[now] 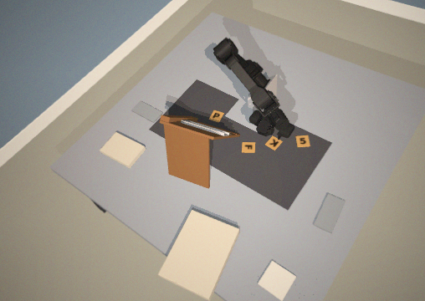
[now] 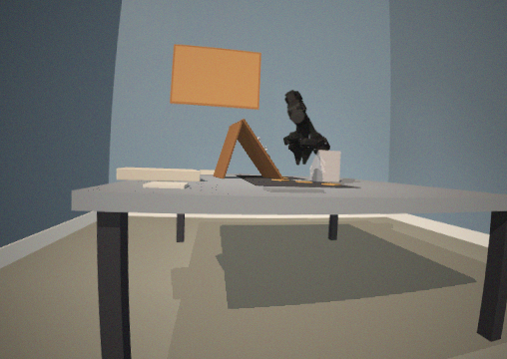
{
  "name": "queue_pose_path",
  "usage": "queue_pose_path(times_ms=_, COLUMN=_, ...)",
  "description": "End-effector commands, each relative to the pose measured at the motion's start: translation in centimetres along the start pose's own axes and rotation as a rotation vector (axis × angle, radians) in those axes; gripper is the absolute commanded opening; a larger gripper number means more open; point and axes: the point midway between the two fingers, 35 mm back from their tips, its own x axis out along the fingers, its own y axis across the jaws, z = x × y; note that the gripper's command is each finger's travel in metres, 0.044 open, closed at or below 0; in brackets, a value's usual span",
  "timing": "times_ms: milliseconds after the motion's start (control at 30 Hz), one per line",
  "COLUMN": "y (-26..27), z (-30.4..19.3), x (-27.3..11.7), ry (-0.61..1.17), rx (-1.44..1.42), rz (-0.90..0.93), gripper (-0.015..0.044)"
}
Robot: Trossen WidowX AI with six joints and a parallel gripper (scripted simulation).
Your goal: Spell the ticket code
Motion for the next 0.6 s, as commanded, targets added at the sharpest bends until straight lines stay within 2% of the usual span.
queue_pose_path(times_ms=0, y=0.0, z=-1.9, x=2.3, ry=0.035, rx=0.101, rz=-0.049, gripper=0.034)
queue_pose_path(times_ms=333, y=0.2, z=-1.7, x=2.5, ry=0.035, rx=0.101, rz=-0.049, gripper=0.034)
queue_pose_path(times_ms=567, y=0.1, z=-1.6, x=5.6, ry=0.034, rx=0.102, rz=-0.051, gripper=0.034)
